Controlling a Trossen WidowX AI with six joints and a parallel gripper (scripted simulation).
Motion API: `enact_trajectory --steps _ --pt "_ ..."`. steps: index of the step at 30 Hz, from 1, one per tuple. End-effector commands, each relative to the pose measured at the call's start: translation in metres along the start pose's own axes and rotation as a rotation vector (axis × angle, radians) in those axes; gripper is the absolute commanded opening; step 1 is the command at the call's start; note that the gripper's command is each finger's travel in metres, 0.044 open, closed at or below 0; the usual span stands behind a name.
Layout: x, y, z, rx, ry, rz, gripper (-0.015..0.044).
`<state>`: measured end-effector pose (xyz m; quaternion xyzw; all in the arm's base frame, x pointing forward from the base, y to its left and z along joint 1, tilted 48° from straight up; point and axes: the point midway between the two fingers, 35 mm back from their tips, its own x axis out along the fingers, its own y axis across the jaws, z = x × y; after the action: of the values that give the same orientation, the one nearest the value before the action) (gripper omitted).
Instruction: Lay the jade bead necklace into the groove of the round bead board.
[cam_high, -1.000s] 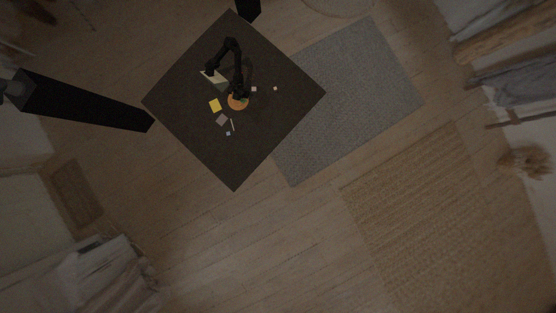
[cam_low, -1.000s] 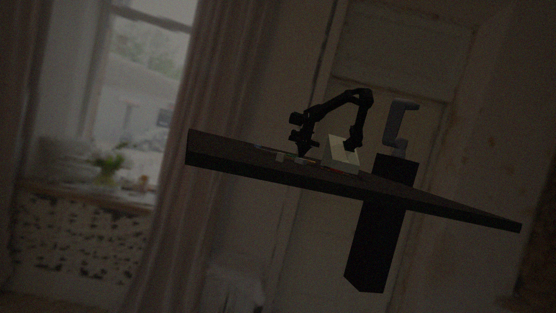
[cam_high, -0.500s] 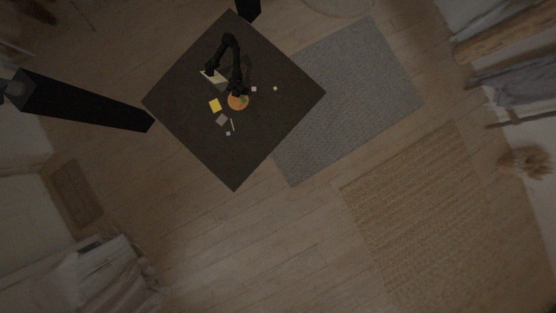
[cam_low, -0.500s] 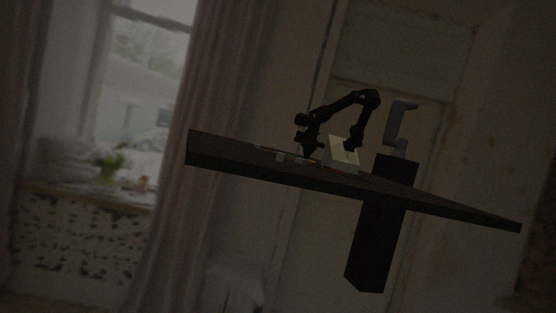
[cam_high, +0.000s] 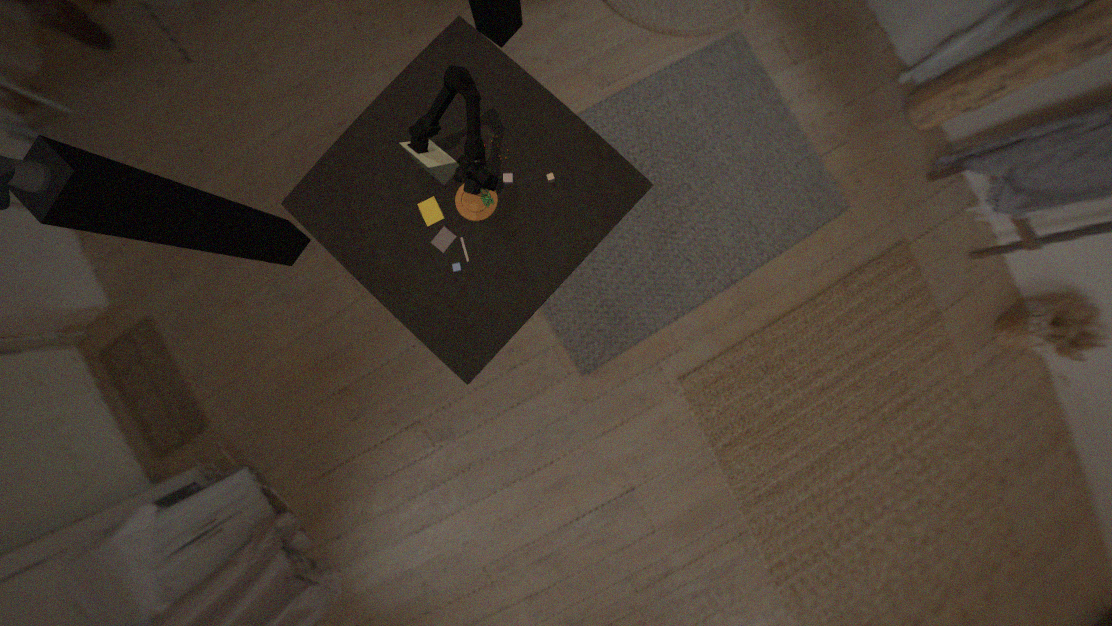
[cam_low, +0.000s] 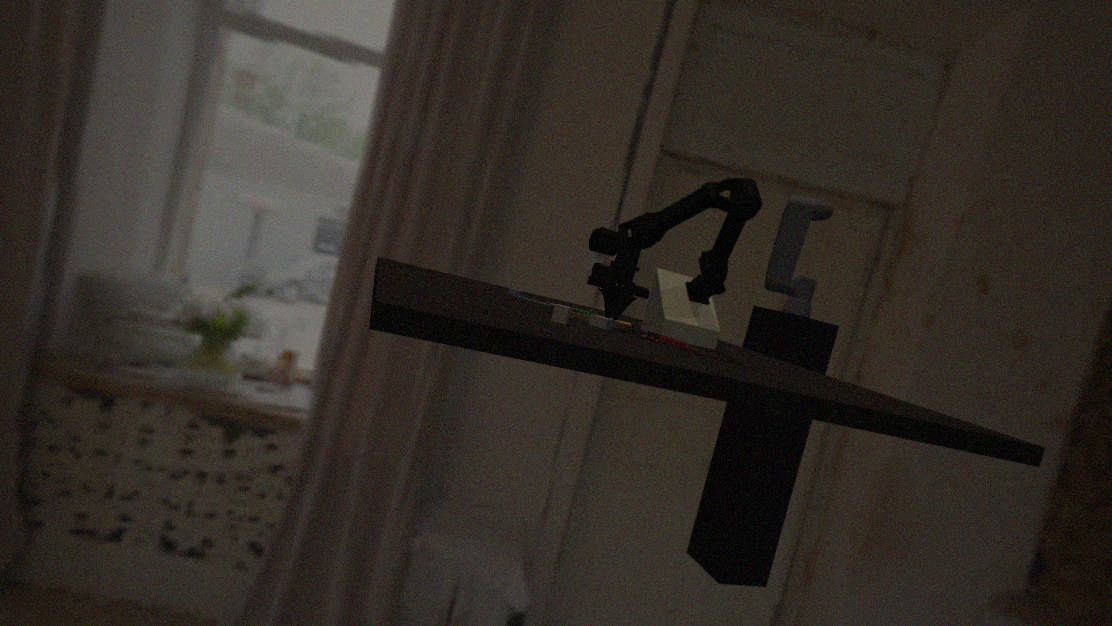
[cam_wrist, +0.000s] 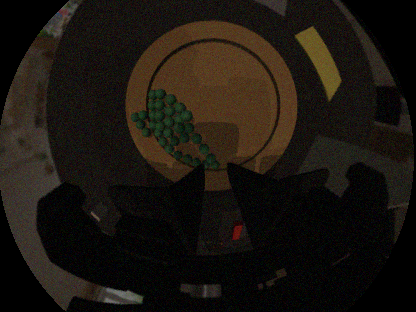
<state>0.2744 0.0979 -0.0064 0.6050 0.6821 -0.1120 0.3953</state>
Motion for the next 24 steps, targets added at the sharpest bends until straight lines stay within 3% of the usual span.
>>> enact_trajectory --steps 1,10,24 --pt "0.0 0.0001 -0.0001 -0.001 0.0 0.0 0.021" --pt "-0.0017 -0.0017 0.0001 0.009 0.002 -0.004 0.044" --pt "-0.0047 -0.0017 0.0001 0.009 0.005 -0.003 0.044"
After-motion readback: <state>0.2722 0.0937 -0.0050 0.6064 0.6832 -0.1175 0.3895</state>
